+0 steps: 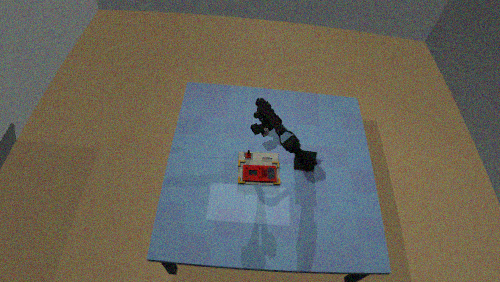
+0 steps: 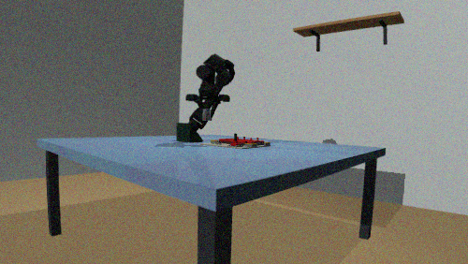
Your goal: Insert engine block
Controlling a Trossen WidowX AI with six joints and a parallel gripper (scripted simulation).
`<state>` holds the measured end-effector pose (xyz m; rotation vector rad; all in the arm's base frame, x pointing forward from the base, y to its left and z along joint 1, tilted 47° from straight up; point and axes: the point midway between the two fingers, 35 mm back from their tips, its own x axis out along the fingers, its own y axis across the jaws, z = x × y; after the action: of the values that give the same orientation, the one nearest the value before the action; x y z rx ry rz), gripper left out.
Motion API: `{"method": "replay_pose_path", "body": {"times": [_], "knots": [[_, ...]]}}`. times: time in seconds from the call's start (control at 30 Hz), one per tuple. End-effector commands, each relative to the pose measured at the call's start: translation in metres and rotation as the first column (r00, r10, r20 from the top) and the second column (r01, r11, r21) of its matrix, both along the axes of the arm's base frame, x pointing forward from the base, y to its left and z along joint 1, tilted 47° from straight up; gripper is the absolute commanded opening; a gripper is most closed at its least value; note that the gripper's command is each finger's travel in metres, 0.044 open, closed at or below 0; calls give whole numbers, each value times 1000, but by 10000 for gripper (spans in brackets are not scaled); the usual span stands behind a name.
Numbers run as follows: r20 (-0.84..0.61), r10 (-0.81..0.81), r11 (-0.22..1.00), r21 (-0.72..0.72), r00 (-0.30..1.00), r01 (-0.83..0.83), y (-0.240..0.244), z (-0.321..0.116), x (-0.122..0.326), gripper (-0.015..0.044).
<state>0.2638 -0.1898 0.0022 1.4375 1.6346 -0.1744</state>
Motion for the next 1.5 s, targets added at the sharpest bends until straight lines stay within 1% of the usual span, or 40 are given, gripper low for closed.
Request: {"method": "replay_pose_path", "body": {"times": [0.0, 0.17, 0.37, 0.57, 0.77, 1.1, 1.2, 1.37, 1.47], "knots": [[103, 100, 995, -20, 990, -99, 1, -1, 1, 0], [220, 220, 975, -58, 950, -213, 2, -2, 1, 0], [349, 359, 933, -120, 866, -338, 3, -2, 1, 0], [459, 485, 873, -199, 744, -446, 4, -3, 1, 0], [546, 593, 796, -291, 591, -530, 5, -4, 1, 0], [631, 722, 643, -461, 284, -612, 6, -5, 2, 0], [634, 730, 629, -476, 256, -615, 7, -6, 2, 0], [641, 749, 586, -520, 170, -621, 13, -13, 2, 0], [641, 749, 585, -522, 166, -621, 16, -16, 3, 0]]}}
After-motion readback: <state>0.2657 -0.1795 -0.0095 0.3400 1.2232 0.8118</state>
